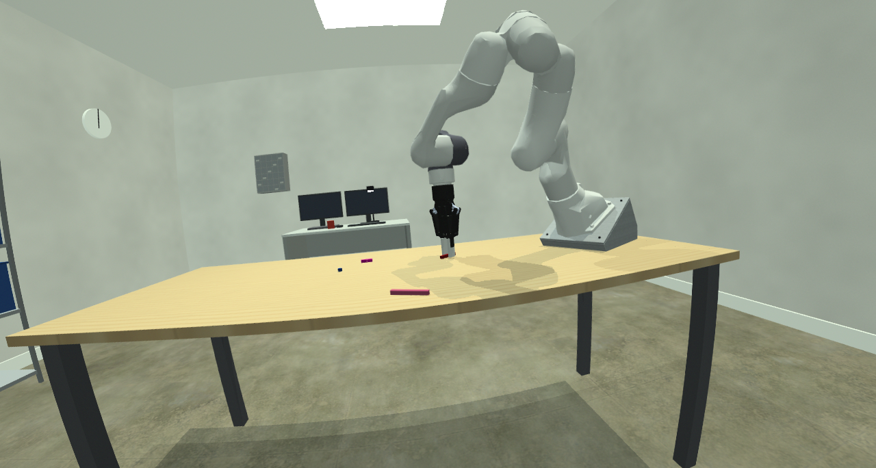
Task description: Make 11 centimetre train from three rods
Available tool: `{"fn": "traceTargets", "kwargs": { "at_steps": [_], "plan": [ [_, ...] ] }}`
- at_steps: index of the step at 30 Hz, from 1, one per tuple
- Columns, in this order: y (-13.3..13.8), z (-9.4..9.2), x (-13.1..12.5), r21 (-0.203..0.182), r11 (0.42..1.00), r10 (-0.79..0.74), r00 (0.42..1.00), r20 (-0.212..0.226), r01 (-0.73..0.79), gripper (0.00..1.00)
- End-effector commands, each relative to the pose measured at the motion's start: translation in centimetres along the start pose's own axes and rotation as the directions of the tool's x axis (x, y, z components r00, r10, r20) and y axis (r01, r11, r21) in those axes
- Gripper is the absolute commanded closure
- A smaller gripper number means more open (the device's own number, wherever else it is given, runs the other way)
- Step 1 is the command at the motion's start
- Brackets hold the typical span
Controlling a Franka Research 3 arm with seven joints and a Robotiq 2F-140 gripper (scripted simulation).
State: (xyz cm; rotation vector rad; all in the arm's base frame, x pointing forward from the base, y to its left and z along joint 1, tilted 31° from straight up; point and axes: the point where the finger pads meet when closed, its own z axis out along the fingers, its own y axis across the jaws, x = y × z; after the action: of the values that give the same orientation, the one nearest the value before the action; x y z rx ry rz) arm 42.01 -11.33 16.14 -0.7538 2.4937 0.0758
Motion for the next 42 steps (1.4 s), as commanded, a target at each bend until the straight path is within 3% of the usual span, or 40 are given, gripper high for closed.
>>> {"fn": "traceTargets", "kwargs": {
  "at_steps": [1,37,38,42],
  "plan": [
    [-0.27,0.05,-0.10,0.008,1.000,-0.006,1.000,0.002,0.006,0.77],
    [-0.27,0.05,-0.10,0.008,1.000,-0.006,1.000,0.002,0.006,0.77],
    [-0.27,0.05,-0.10,0.008,1.000,-0.006,1.000,0.002,0.006,0.88],
    [-0.27,0.05,-0.10,0.008,1.000,-0.006,1.000,0.002,0.006,0.88]
  ]
}}
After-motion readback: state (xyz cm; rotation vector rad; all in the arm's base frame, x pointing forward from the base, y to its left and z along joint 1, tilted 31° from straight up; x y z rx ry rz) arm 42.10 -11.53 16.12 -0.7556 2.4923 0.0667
